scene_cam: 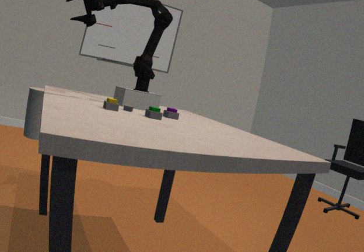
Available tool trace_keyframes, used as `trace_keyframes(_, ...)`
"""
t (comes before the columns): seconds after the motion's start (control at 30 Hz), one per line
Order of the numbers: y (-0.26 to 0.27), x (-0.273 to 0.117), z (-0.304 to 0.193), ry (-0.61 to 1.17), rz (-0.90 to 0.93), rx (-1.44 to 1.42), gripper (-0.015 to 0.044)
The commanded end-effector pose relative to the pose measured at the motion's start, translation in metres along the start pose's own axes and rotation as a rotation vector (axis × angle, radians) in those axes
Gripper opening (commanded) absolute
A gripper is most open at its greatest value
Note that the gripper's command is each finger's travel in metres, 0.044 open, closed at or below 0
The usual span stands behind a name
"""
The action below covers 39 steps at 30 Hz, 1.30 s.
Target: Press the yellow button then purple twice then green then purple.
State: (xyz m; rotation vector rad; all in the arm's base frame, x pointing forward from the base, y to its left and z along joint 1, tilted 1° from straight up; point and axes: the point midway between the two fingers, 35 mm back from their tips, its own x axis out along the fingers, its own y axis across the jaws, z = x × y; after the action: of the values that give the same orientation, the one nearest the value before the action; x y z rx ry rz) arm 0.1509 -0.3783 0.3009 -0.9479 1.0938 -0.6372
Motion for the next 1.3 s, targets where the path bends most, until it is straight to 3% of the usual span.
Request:
trace_keyframes(0.0,0.061,0.018,0.044,-0.052,0.233,0.078,0.0400)
trace_keyframes(0.17,0.151,0.016,0.100,-0.044,0.569,0.135,0.0400)
trace_keyframes(0.37,0.261,-0.027,0.143,0.123,0.949,0.103,0.0400)
trace_keyframes(0.47,0.291,-0.048,0.149,0.211,1.044,0.066,0.0400)
trace_keyframes(0.63,0.296,-0.052,0.149,0.230,1.060,0.058,0.0400)
trace_keyframes(0.83,0.348,-0.025,0.140,0.230,1.060,0.058,0.0242)
trace_keyframes(1.1,0.350,-0.024,0.139,0.230,1.060,0.058,0.0032)
trace_keyframes(1.27,0.350,-0.024,0.139,0.230,1.060,0.058,0.0020)
